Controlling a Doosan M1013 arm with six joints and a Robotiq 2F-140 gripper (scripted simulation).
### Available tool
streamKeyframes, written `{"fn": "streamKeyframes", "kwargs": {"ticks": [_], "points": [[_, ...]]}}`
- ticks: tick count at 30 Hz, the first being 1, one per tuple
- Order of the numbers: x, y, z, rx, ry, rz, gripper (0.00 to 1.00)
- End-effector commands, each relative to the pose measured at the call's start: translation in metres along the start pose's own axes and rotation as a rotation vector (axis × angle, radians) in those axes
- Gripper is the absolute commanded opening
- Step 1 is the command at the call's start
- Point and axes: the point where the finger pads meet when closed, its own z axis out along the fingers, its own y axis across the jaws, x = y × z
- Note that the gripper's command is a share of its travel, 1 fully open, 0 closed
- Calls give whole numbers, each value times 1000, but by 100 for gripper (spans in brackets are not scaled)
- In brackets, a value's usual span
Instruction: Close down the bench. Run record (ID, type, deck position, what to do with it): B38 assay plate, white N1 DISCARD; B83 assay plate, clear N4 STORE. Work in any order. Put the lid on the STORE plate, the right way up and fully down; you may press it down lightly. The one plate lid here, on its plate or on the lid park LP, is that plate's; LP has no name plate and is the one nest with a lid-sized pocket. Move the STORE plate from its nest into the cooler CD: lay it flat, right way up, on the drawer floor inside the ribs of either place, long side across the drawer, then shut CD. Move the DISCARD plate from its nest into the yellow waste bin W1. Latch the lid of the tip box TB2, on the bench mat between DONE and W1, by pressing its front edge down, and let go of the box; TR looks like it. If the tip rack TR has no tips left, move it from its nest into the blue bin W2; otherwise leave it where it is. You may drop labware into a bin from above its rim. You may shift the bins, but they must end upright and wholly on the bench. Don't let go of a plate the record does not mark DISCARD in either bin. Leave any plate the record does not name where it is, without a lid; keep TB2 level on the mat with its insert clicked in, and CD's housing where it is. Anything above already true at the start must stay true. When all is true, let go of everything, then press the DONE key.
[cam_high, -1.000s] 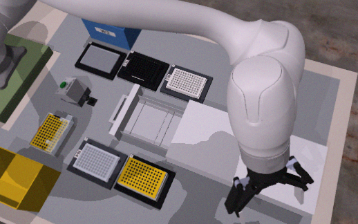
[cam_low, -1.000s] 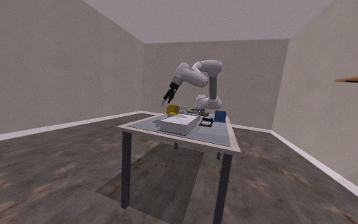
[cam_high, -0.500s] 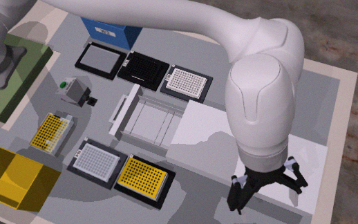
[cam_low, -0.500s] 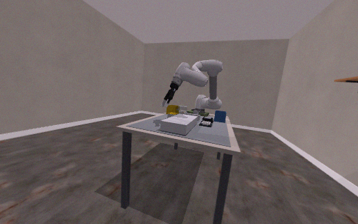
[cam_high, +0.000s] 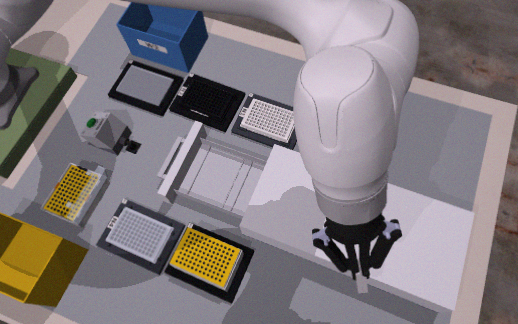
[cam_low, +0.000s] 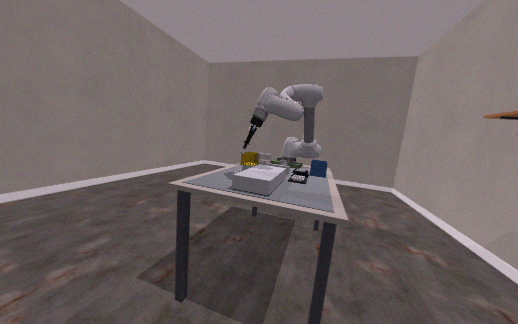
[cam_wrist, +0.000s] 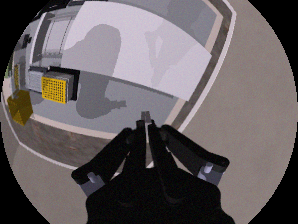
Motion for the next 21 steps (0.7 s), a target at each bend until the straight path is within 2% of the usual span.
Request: {"fn": "streamKeyframes", "kwargs": {"ticks": [1, 12, 15, 21], "points": [[7, -10, -10, 9, 13, 89, 0], [29, -44, -40, 33, 42, 271, 0], [30, -46, -42, 33, 42, 271, 0], [43, -65, -58, 52, 59, 394, 0]]}}
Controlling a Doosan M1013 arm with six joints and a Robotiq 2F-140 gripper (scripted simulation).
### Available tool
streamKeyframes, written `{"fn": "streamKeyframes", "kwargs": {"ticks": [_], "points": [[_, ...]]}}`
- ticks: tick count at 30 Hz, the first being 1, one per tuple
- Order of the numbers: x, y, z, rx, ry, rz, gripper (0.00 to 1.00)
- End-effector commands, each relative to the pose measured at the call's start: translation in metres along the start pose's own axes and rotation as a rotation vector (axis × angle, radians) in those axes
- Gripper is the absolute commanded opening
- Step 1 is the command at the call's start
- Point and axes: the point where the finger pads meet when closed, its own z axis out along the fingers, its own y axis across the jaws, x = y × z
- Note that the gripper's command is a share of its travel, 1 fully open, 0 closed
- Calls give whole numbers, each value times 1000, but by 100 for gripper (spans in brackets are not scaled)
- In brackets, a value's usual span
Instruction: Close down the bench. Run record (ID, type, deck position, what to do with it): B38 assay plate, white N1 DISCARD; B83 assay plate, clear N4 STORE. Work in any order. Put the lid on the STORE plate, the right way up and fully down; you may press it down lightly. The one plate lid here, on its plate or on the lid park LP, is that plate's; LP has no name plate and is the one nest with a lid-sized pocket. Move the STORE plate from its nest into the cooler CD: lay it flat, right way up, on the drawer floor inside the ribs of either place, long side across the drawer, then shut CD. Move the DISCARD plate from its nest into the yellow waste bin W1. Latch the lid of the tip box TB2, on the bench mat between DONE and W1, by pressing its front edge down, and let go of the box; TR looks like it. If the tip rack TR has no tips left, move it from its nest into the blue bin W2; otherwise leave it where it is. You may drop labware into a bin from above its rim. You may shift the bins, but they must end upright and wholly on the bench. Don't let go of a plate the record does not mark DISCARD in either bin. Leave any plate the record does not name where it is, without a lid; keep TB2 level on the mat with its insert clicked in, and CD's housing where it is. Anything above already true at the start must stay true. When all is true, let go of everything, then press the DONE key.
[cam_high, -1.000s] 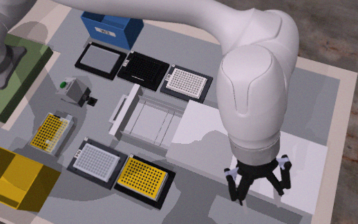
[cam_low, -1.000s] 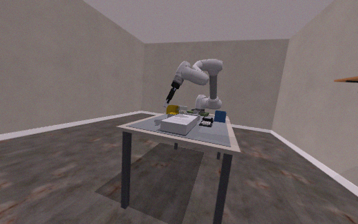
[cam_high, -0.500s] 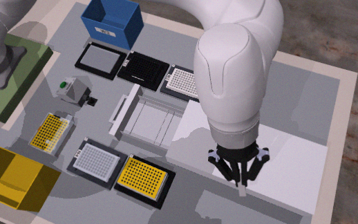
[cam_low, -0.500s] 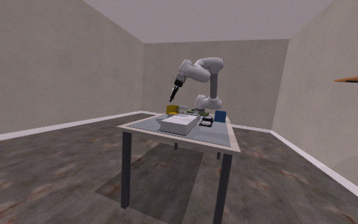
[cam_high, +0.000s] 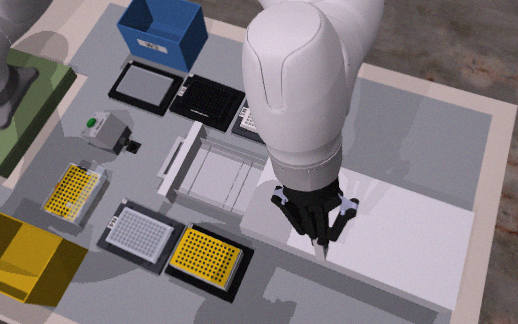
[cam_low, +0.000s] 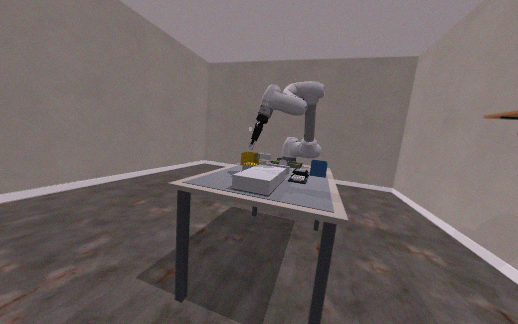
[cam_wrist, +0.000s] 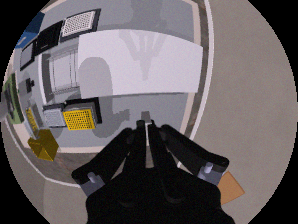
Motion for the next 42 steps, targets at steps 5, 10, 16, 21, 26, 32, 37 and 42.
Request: {"fn": "streamKeyframes", "kwargs": {"ticks": [5, 10, 16, 21, 26, 32, 37, 42], "points": [[8, -31, -19, 22, 16, 142, 0], [13, -46, -28, 32, 23, 200, 0], [19, -67, -39, 49, 32, 291, 0], [24, -87, -49, 67, 40, 382, 0], [31, -108, -60, 85, 46, 472, 0], [36, -126, -68, 104, 51, 562, 0], [42, -147, -77, 124, 55, 652, 0], [47, -164, -85, 145, 57, 742, 0]]}}
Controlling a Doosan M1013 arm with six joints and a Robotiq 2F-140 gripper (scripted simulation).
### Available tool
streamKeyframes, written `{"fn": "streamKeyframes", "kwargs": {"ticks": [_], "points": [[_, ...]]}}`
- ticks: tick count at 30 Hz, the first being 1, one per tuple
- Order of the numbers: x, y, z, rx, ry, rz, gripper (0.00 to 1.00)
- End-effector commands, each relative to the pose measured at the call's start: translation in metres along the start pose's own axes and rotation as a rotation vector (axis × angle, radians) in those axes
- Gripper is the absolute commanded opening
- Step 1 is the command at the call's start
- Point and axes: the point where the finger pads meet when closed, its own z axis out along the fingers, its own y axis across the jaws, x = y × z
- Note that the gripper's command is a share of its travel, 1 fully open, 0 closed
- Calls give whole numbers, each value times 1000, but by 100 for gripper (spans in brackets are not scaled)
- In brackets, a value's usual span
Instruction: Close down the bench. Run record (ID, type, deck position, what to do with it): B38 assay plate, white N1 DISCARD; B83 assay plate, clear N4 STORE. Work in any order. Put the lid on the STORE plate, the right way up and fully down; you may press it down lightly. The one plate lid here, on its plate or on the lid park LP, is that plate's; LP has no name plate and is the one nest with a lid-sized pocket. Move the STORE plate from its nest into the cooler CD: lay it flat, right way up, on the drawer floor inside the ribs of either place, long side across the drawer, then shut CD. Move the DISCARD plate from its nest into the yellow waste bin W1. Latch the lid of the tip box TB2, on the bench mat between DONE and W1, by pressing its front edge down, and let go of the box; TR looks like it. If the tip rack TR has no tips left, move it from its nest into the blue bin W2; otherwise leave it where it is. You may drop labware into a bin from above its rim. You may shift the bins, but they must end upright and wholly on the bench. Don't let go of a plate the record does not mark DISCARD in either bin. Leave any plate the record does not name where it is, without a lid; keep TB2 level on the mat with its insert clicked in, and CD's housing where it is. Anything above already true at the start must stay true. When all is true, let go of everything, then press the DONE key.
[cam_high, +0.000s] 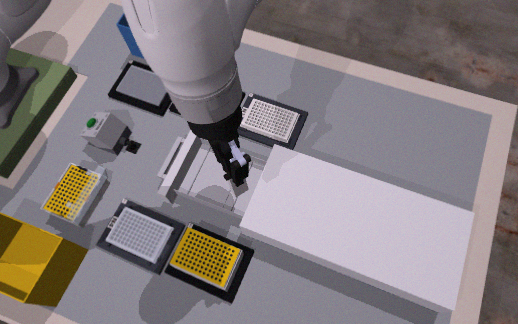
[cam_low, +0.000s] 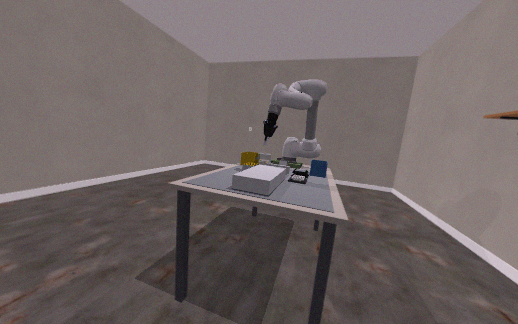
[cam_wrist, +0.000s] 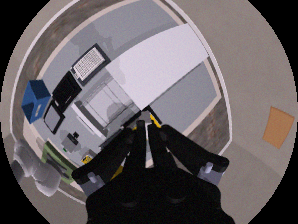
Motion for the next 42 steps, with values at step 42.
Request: {"fn": "streamKeyframes", "kwargs": {"ticks": [42], "points": [[-60, -163, -36, 135, -28, 645, 0]]}}
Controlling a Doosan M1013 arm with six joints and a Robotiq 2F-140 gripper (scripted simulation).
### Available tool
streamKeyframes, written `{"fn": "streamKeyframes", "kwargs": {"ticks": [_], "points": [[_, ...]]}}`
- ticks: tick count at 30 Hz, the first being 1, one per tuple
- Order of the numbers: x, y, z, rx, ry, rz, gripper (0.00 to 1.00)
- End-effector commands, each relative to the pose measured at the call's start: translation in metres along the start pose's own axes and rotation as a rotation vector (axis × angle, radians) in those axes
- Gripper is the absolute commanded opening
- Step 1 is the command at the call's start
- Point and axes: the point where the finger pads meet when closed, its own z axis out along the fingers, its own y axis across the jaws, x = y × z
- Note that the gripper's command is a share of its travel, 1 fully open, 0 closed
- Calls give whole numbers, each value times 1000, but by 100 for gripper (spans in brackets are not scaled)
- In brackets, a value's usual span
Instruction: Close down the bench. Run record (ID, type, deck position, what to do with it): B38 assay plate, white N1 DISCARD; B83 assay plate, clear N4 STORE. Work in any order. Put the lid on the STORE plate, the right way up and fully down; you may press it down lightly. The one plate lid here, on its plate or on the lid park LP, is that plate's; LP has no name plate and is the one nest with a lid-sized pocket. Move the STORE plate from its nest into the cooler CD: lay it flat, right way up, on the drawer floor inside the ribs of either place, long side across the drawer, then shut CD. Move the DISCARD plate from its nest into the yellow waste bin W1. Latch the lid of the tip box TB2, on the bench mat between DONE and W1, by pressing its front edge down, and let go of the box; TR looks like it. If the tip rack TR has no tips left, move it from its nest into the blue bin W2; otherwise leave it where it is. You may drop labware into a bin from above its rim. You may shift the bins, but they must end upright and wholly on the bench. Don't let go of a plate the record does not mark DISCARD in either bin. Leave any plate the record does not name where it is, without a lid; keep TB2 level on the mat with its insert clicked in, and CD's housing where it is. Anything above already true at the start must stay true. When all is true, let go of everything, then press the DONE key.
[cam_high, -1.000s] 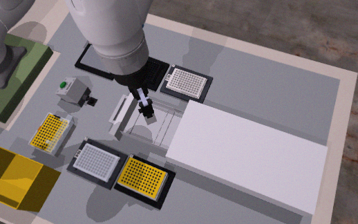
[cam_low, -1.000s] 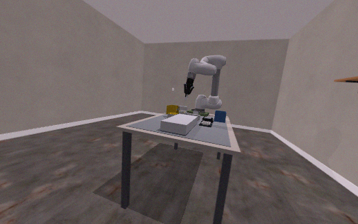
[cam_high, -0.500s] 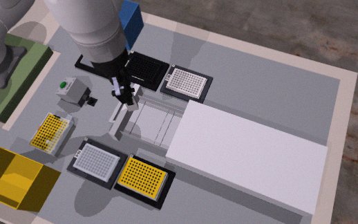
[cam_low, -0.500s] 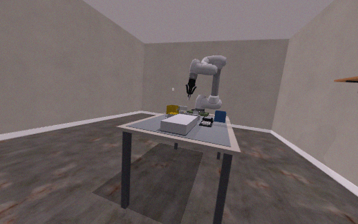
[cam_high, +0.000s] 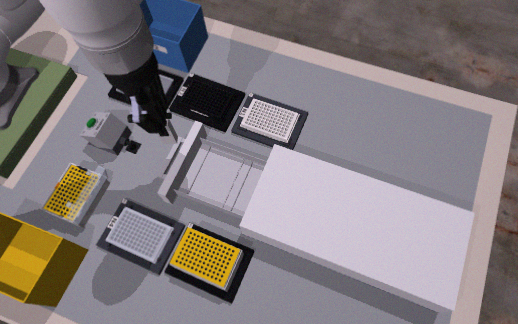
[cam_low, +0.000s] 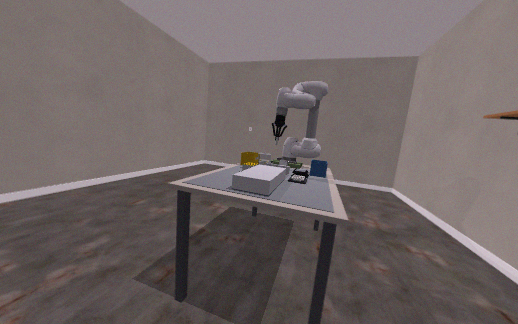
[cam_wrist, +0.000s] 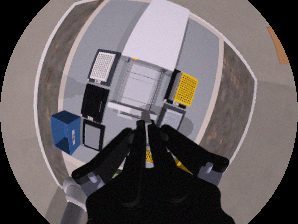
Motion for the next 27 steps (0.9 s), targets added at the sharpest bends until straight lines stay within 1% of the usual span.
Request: {"fn": "streamKeyframes", "kwargs": {"ticks": [1, 4, 5, 8, 10, 12, 15, 18, 21, 24, 27], "points": [[-16, -11, -1, 14, -8, 80, 0], [-28, -20, -1, 19, -11, 104, 0], [-28, -20, -1, 19, -11, 104, 0], [-40, -29, -1, 35, -21, 194, 0], [-48, -35, -1, 35, -21, 194, 0], [-48, -35, -1, 35, -21, 194, 0], [-60, -44, -1, 50, -34, 283, 0], [-69, -50, 0, 50, -34, 283, 0], [-79, -57, 0, 64, -47, 372, 0], [-88, -64, 1, 64, -47, 372, 0], [-89, -65, 1, 64, -47, 372, 0]]}}
